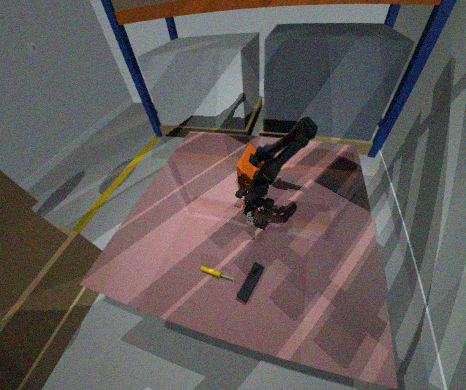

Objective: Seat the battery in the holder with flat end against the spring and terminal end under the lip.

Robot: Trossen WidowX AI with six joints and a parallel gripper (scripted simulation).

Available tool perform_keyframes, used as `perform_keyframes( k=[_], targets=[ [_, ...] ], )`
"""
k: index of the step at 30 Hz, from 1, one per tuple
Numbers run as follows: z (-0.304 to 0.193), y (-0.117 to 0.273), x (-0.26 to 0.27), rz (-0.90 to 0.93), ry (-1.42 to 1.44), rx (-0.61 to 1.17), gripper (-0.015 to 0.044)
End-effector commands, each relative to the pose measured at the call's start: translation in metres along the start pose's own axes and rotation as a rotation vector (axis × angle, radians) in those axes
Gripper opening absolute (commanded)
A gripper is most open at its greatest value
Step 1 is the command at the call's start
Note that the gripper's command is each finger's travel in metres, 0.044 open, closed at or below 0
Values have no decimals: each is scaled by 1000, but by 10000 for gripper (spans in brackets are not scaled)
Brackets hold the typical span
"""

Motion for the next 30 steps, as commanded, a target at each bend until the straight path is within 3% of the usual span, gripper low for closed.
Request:
perform_keyframes(
  k=[1, 30],
  targets=[
    [-1, 0, 1, 1, 1, -31, 70],
    [-21, -1, 1, 13, -16, -159, 70]
  ],
)
Point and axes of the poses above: the point midway between the two fingers, 35 mm back from their tips, its own y axis back along the fingers, its own x axis across the jaws, z = x × y, the point moved 3 cm from there along y, back along the fingers, and after that the axes turned 8 degrees about -y, right-handed, at the moved point
